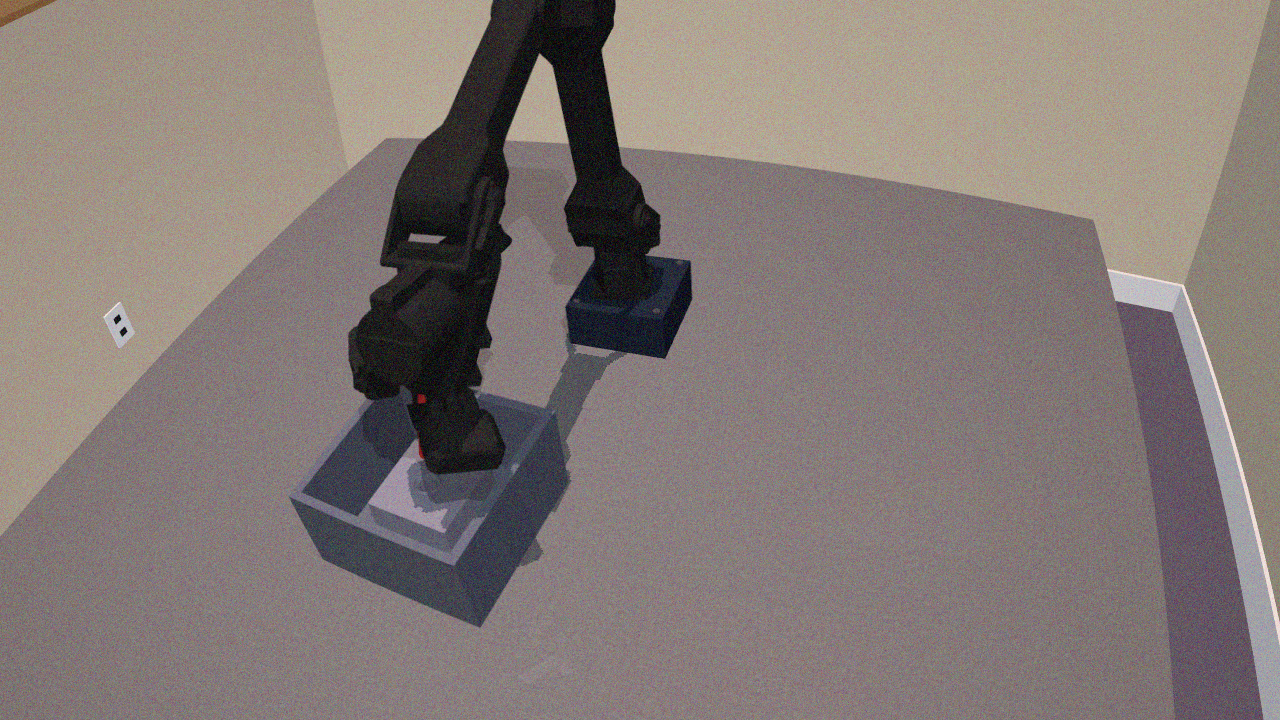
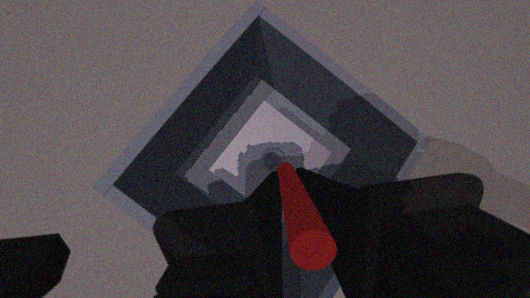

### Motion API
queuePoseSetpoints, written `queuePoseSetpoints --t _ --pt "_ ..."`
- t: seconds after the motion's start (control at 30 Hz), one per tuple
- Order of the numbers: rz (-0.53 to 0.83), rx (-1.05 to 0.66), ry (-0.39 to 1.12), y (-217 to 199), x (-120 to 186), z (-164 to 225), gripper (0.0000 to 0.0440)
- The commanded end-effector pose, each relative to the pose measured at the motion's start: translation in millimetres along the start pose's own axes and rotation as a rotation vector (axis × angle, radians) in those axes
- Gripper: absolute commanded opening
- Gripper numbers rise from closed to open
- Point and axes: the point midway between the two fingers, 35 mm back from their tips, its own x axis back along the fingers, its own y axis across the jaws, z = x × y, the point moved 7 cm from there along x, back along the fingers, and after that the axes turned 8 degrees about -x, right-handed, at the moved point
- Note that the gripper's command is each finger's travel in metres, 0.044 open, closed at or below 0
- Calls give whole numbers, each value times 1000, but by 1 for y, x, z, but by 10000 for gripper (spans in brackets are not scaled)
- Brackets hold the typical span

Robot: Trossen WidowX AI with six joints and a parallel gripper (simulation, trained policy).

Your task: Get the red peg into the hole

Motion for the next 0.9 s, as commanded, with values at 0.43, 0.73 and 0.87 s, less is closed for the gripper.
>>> queuePoseSetpoints --t 0.43,0.73,0.87 --pt "-38 143 118 6 -48 -9 156" --pt "-102 166 138 22 -43 -34 359" --pt "-140 178 152 33 -37 -46 440"
